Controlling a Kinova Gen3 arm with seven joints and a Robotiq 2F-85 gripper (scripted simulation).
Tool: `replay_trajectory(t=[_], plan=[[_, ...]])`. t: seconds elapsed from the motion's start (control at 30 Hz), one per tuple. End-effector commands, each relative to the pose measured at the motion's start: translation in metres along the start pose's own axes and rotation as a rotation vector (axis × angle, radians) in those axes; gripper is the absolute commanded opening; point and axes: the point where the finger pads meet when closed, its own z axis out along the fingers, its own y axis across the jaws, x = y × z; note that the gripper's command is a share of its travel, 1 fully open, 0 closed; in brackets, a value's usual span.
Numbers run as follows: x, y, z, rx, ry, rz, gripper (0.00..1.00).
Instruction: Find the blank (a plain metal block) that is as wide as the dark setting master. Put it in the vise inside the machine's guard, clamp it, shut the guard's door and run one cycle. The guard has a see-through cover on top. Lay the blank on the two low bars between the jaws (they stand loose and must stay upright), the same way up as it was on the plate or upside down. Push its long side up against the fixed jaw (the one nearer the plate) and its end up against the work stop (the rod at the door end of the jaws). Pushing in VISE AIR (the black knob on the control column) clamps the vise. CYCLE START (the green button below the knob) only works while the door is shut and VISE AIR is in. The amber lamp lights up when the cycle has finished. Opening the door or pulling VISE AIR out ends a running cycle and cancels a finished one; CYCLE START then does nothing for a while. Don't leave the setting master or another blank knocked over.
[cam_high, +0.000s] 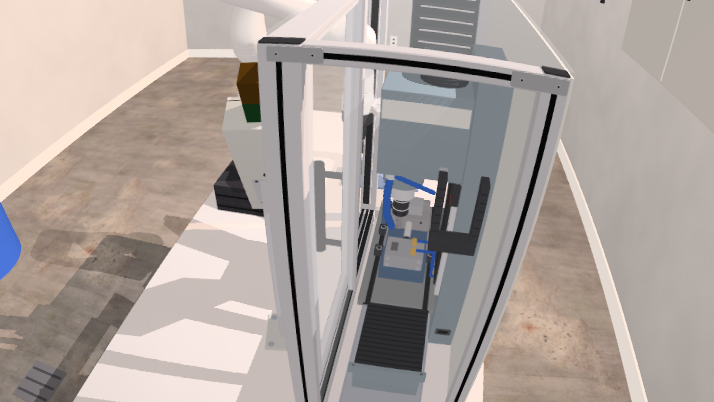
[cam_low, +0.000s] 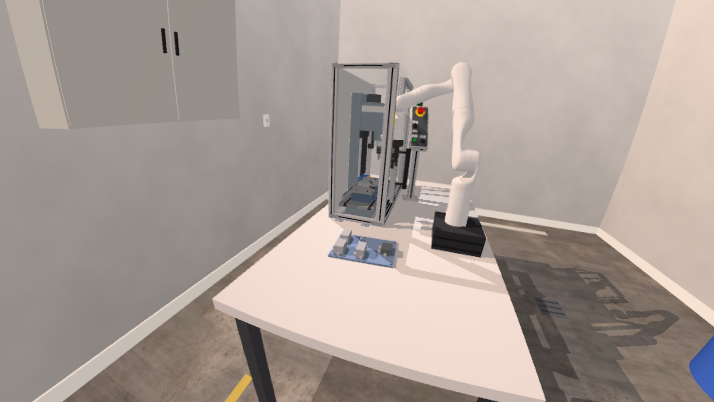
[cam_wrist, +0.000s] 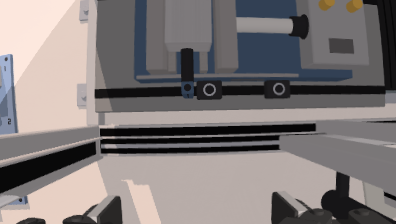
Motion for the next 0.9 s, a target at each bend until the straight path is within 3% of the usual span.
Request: replay_trajectory(t=[0.0, 0.1, 0.5, 0.67, 0.87], plan=[[-0.02, 0.001, 0.0, -0.001, 0.001, 0.0, 1.0], [-0.05, 0.001, 0.0, -0.001, 0.001, 0.0, 1.0], [-0.05, 0.001, 0.0, -0.001, 0.001, 0.0, 1.0], [-0.1, 0.003, 0.0, -0.001, 0.0, 0.0, 1.0], [-0.1, 0.003, 0.0, -0.001, 0.0, 0.0, 1.0]])
